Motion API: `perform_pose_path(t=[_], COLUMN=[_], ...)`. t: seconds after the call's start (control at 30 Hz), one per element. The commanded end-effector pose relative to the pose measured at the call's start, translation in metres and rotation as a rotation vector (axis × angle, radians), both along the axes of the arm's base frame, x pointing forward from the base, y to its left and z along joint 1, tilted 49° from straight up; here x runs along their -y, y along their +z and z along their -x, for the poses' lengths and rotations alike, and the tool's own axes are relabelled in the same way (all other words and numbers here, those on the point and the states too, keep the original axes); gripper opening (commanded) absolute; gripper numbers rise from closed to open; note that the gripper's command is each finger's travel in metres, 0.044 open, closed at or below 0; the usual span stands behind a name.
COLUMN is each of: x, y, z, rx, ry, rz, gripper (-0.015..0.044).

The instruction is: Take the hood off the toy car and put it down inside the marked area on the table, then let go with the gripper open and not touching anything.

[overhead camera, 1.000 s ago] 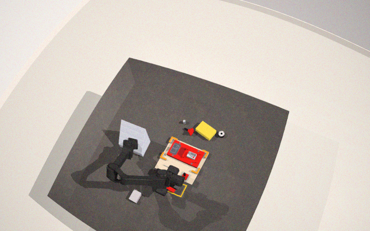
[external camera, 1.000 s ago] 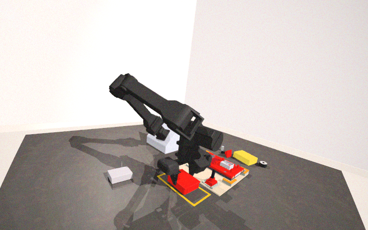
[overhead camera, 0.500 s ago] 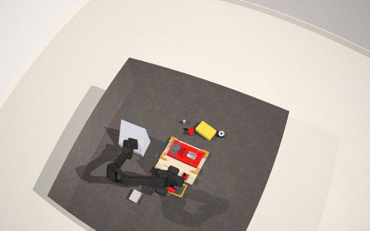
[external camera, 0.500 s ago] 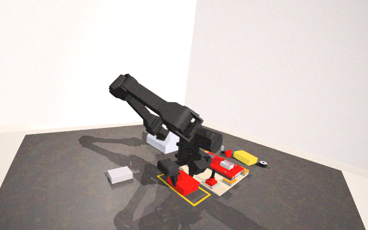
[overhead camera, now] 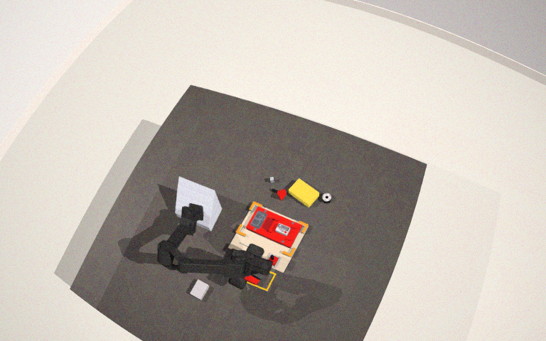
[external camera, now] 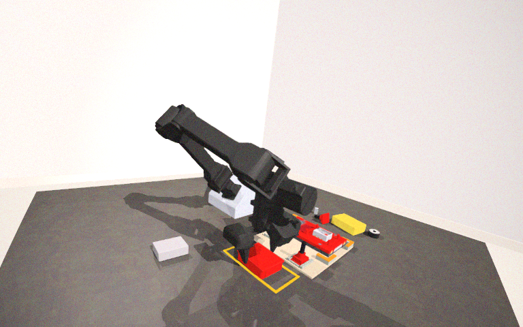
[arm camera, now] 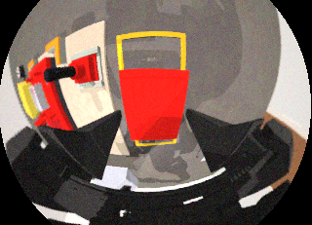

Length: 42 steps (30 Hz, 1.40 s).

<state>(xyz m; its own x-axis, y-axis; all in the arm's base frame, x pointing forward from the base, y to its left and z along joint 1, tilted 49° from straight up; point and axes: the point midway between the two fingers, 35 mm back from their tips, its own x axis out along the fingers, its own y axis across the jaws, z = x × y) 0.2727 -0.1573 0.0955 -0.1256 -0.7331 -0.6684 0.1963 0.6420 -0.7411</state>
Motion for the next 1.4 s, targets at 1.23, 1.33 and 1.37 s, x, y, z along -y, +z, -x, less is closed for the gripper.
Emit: perform_pose_path(t=[1.23, 1.33, 1.37], x=[-0.049, -0.049, -0.049], y=[0.043, 0.043, 0.043], z=[-0.009, -0.009, -0.009], rx=[0.010, 0.010, 0.010], ry=[0.011, 0.011, 0.011], rz=[0.008, 0.008, 0.008], gripper=[0.0440, 0.0440, 0.0440])
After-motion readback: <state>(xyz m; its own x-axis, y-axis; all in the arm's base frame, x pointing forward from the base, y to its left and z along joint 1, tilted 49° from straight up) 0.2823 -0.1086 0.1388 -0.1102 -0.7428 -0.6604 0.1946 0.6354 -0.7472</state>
